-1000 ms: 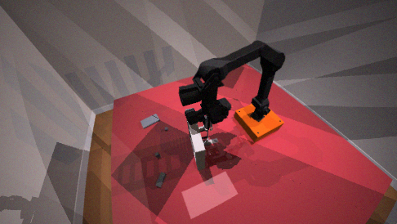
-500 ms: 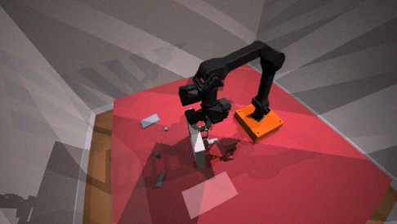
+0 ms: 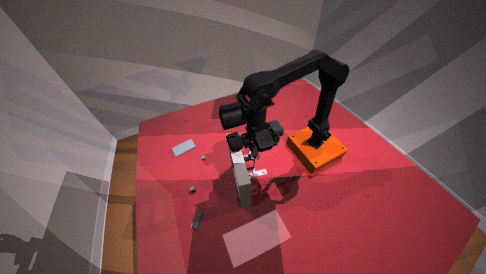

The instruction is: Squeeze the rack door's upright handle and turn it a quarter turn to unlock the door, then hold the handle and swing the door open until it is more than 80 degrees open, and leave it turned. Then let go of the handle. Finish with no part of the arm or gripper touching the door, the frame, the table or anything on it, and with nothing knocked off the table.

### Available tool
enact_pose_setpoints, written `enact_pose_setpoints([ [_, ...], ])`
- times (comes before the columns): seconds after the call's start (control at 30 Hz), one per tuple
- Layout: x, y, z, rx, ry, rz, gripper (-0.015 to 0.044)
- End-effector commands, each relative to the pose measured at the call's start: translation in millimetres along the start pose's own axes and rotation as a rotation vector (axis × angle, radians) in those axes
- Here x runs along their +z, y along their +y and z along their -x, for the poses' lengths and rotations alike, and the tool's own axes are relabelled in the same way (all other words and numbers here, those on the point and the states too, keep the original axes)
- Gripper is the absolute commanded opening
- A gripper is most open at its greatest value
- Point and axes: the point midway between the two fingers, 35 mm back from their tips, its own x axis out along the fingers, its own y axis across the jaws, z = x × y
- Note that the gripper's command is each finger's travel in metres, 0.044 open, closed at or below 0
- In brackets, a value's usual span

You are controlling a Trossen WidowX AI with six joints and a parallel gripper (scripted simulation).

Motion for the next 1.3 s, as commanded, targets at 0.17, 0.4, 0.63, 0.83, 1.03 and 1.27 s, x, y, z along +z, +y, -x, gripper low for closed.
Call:
enact_pose_setpoints([
  [0.17,5.0,6.4,-0.7,0.006,-0.003,-0.162,0.0018],
  [0.4,9.0,11.8,-0.7,0.006,-0.003,-0.298,0.0018],
  [0.63,14.9,18.9,-0.7,0.007,-0.003,-0.423,0.0018],
  [0.83,21.4,26.0,-0.7,0.008,-0.003,-0.527,0.0018],
  [1.03,28.8,33.2,-0.7,0.009,-0.003,-0.623,0.0018],
  [1.27,39.0,41.5,-0.7,0.011,-0.004,-0.732,0.0018],
])
